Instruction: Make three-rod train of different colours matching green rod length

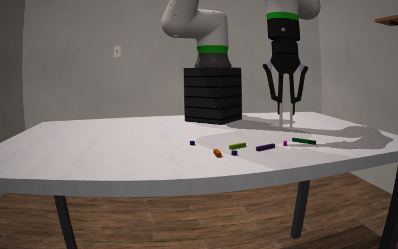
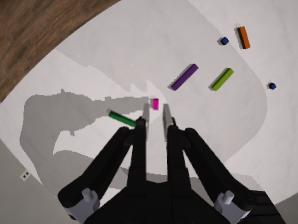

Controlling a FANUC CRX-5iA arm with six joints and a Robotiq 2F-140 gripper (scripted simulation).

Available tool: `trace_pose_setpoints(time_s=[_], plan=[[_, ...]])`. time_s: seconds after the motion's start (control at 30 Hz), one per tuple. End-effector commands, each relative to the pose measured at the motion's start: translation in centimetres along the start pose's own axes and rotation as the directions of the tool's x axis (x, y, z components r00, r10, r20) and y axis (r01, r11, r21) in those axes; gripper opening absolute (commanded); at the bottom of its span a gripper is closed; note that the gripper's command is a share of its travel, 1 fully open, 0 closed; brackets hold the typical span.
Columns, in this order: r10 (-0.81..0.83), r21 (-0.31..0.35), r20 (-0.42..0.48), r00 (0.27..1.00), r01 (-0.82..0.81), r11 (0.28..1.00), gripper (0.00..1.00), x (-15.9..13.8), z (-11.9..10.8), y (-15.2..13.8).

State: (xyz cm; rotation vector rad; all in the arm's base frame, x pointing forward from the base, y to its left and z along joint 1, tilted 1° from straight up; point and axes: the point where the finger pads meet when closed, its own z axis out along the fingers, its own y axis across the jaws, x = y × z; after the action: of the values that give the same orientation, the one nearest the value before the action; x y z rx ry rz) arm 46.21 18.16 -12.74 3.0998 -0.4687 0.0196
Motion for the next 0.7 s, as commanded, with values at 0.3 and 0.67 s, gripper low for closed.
trace_pose_setpoints(time_s=[0.3, 0.67], plan=[[0.000, 0.000, 0.000, 1.000, 0.000, 1.000, 0.15, 0.0, 1.5, 0.0], [0.000, 0.000, 0.000, 1.000, 0.000, 1.000, 0.15, 0.0, 2.7, 0.0]])
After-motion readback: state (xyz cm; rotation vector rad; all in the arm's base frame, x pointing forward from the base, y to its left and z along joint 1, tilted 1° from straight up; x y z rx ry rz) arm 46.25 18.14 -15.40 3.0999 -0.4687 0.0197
